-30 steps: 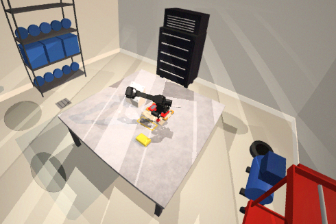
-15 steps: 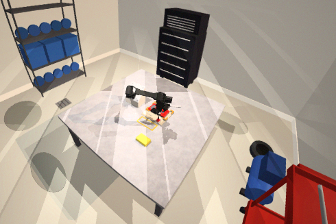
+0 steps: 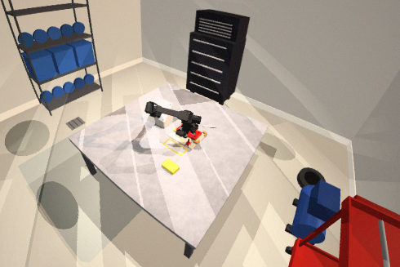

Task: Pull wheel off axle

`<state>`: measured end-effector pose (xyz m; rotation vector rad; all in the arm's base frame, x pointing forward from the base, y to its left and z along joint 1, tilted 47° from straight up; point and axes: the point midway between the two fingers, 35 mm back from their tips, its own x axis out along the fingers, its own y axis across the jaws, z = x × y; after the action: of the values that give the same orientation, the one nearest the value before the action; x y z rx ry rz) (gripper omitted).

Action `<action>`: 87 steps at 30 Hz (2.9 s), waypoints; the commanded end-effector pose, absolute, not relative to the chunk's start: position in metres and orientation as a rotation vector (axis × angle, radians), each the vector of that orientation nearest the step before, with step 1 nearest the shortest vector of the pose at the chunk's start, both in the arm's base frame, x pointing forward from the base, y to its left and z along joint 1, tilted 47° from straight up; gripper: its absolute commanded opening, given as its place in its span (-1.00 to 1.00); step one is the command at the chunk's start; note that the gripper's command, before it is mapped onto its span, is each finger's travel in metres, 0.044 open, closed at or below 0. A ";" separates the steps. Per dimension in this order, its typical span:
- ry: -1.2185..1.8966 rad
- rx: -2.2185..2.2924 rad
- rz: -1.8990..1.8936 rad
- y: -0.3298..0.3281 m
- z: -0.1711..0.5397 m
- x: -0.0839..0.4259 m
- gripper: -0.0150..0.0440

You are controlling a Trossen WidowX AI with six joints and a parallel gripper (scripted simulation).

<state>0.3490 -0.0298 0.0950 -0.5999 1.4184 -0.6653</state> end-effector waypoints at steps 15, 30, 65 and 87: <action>1.423 -0.606 -0.669 -0.062 0.132 0.305 -0.49; 1.422 -0.606 -0.670 -0.079 0.129 0.295 -0.49; 1.415 -0.608 -0.677 -0.144 0.072 0.299 -0.05; 1.426 -0.600 -0.654 -0.080 0.105 0.278 0.88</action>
<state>0.2947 -0.0998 0.1060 -0.5964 1.4176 -0.6717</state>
